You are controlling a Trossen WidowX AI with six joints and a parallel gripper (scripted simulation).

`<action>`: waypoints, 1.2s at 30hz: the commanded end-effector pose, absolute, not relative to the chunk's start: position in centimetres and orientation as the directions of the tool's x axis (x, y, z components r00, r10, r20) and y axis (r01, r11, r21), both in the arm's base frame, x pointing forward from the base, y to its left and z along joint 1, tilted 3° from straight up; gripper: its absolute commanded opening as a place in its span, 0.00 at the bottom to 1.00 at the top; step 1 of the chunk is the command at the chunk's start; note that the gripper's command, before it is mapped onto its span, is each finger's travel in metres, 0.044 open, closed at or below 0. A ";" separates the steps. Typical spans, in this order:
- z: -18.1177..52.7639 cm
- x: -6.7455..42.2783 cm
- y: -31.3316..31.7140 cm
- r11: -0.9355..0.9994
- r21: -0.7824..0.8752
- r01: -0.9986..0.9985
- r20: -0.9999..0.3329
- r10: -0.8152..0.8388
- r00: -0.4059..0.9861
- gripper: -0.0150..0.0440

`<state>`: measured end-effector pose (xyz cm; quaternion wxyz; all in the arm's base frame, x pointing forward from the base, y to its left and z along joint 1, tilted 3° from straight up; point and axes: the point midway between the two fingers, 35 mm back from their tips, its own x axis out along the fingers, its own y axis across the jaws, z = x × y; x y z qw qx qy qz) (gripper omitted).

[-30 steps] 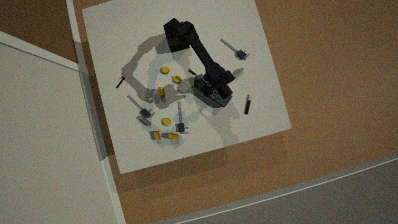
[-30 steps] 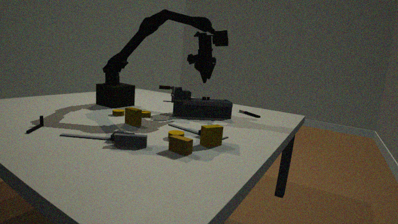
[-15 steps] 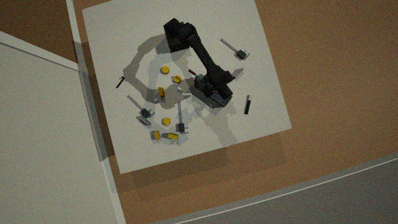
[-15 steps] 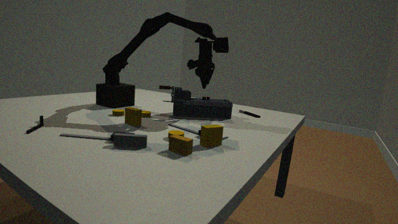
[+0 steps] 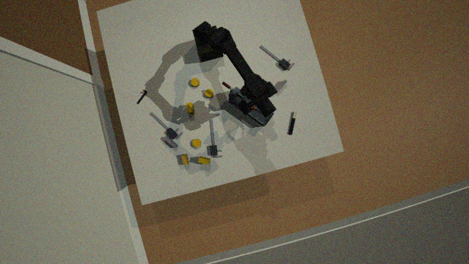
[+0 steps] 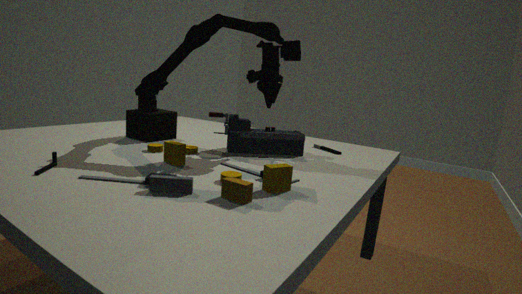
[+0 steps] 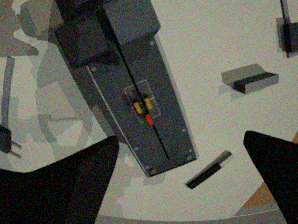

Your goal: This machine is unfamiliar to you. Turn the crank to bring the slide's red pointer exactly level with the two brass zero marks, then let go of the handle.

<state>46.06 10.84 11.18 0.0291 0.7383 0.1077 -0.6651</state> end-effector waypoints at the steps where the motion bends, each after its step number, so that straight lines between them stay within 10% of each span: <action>1: 12.7 46.0 10.9 -0.975 -0.098 0.197 -0.989 0.119 0.094 1.00; 36: 16.9 42.3 5.3 -0.595 -0.388 -0.704 -0.922 0.250 0.296 1.00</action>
